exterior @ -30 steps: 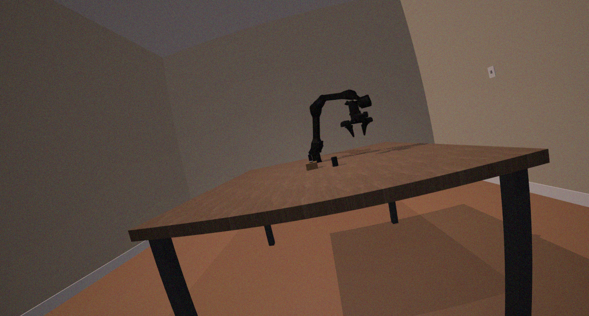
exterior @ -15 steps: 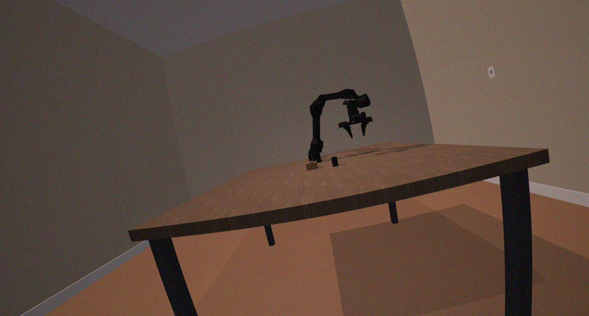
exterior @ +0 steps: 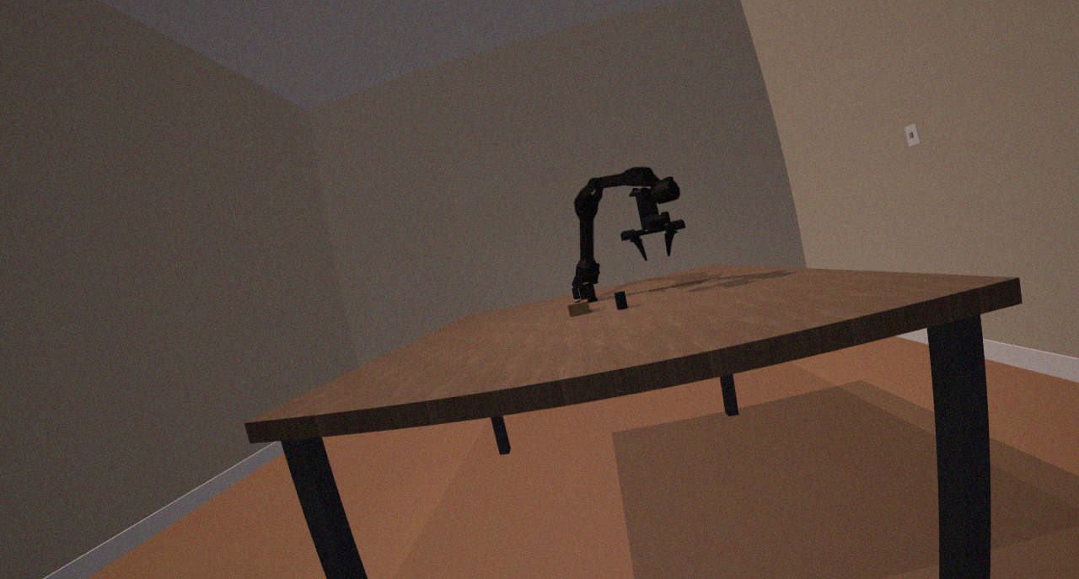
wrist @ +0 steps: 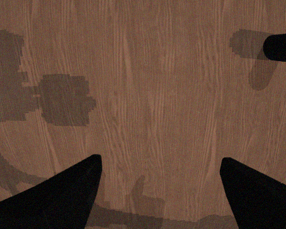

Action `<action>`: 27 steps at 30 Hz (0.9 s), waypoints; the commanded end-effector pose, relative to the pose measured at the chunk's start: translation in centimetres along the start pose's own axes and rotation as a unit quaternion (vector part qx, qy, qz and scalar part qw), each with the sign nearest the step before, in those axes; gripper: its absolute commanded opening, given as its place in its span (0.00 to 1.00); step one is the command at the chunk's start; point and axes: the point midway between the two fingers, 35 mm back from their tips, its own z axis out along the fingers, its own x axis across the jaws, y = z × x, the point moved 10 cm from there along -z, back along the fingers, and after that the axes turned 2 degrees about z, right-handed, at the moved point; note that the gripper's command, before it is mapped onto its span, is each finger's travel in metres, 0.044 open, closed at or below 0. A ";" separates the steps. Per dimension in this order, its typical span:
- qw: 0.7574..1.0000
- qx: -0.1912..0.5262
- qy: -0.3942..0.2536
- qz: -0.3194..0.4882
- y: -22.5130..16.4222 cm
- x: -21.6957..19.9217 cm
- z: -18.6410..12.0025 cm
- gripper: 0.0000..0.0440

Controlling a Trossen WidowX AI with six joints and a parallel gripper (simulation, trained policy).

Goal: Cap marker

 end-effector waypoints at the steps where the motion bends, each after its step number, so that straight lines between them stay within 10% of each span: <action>1: 1.000 0.003 0.003 0.011 1.0 -0.7 -0.1 0.74; 27: 0.997 0.022 -0.006 0.072 6.7 -6.1 1.3 0.73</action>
